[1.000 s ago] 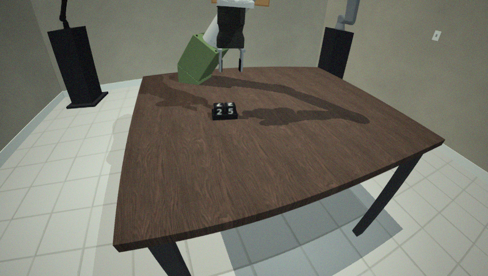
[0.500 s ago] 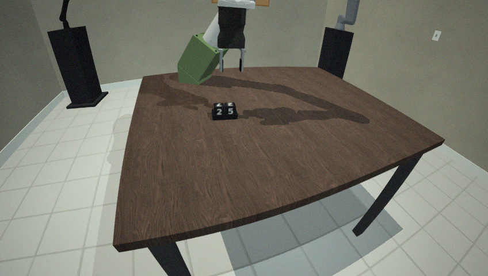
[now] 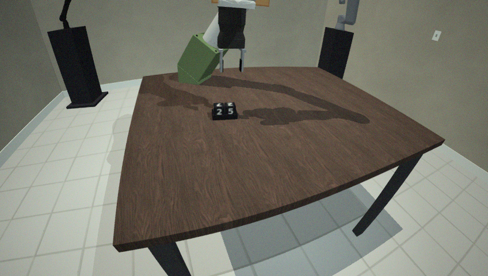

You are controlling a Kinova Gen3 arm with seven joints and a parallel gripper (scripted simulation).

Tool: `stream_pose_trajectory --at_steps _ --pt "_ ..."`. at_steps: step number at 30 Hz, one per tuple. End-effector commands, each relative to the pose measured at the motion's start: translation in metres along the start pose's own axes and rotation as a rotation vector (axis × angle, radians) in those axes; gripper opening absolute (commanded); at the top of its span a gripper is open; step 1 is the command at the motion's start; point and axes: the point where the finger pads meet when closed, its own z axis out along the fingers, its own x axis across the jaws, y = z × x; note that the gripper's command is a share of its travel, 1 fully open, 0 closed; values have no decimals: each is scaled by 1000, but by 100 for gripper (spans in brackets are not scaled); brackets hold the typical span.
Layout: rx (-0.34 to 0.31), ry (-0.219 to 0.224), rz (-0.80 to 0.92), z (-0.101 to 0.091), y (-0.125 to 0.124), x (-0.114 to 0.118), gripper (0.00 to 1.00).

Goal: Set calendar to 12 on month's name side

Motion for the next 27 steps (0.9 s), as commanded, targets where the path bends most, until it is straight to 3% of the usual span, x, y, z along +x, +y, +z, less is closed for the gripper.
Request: stream_pose_trajectory --at_steps 1,18,27 --pt "1 0 -1 0 0 0 100" --pt "-3 4 -207 6 -2 0 100" --pt "-7 5 -455 14 -4 -1 100"
